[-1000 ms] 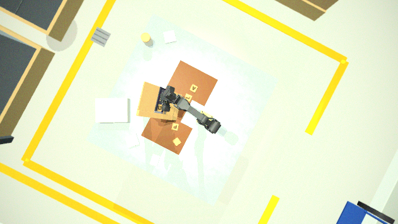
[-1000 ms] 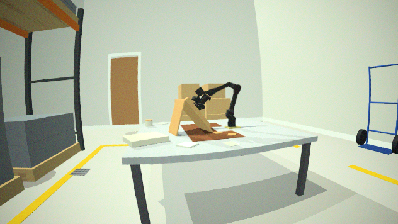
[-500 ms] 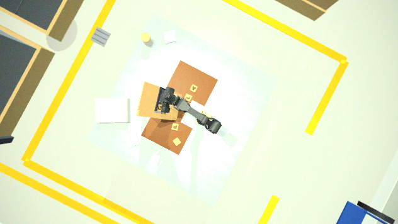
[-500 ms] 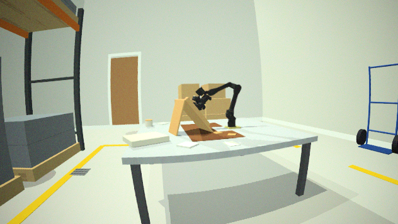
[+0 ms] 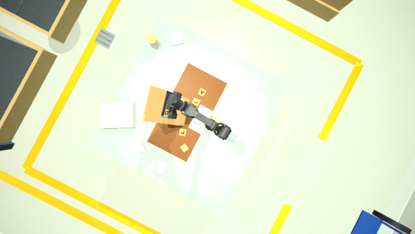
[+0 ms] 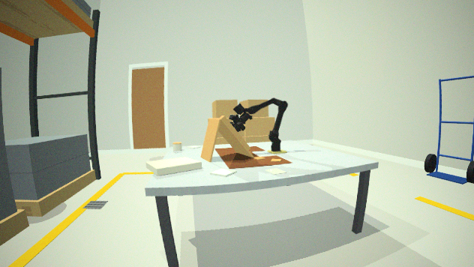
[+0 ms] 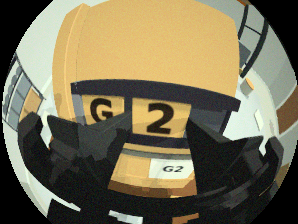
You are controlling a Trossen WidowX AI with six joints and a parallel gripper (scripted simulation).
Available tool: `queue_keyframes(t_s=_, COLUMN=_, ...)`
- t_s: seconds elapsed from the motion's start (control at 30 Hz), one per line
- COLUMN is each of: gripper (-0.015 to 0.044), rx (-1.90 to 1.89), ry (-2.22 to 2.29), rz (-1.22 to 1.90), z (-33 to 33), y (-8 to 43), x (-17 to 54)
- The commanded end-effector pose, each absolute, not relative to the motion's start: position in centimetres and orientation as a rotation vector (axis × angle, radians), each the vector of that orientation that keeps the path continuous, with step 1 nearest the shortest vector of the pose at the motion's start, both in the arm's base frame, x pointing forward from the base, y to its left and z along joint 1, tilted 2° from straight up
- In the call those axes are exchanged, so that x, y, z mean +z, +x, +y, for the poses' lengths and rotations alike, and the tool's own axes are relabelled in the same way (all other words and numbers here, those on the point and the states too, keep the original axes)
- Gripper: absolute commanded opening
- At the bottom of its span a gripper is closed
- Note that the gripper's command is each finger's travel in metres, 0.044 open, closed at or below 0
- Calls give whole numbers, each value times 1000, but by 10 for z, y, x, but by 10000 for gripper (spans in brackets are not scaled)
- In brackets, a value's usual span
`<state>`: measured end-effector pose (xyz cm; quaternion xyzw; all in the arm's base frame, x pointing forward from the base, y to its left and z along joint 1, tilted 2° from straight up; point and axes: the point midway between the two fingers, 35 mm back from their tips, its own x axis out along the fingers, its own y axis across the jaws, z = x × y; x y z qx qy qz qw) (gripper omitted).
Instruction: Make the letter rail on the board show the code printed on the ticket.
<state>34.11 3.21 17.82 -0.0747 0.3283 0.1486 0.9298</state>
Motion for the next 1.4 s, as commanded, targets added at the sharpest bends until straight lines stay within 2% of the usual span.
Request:
queue_keyframes(t_s=0.0, gripper=157, rx=305, ry=-153, rz=672, z=32, y=341, x=178)
queue_keyframes(t_s=0.17, gripper=289, rx=300, ry=-152, rz=669, z=31, y=338, x=181)
queue_keyframes(t_s=0.2, gripper=295, rx=300, ry=-152, rz=668, z=31, y=337, x=182)
queue_keyframes(t_s=1.37, gripper=295, rx=300, ry=-152, rz=670, z=21, y=316, x=196)
